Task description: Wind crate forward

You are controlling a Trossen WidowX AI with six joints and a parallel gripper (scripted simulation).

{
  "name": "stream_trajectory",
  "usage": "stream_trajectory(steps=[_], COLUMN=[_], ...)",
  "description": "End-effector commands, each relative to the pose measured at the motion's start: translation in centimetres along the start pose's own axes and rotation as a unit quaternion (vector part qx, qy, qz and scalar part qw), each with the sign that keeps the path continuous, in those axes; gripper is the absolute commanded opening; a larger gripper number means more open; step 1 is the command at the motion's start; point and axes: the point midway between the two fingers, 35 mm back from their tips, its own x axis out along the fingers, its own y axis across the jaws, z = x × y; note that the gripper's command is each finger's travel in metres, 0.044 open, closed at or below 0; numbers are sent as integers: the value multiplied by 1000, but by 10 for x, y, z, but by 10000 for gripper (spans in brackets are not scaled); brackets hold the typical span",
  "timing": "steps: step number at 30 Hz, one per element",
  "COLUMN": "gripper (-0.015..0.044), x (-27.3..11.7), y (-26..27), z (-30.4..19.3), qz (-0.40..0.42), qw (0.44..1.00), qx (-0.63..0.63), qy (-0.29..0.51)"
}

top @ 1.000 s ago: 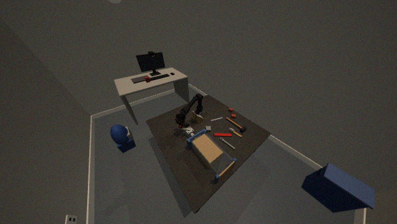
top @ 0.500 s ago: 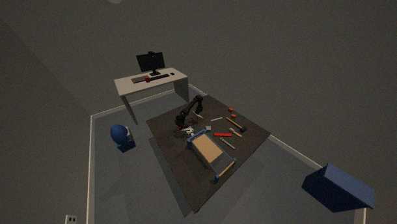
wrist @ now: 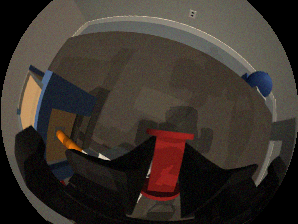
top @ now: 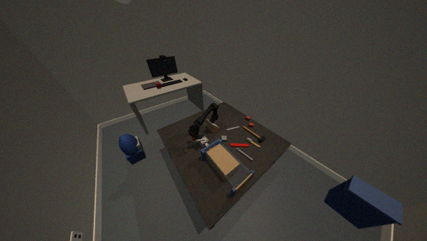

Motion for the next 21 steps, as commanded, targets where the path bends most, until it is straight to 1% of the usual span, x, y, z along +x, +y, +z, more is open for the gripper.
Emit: stream_trajectory(steps=[1,21], gripper=[0,0], x=[4,7], y=[23,52], z=[7,13], qz=[17,18], qw=[1000,1000], qx=[-13,-14], qy=[-4,-3])
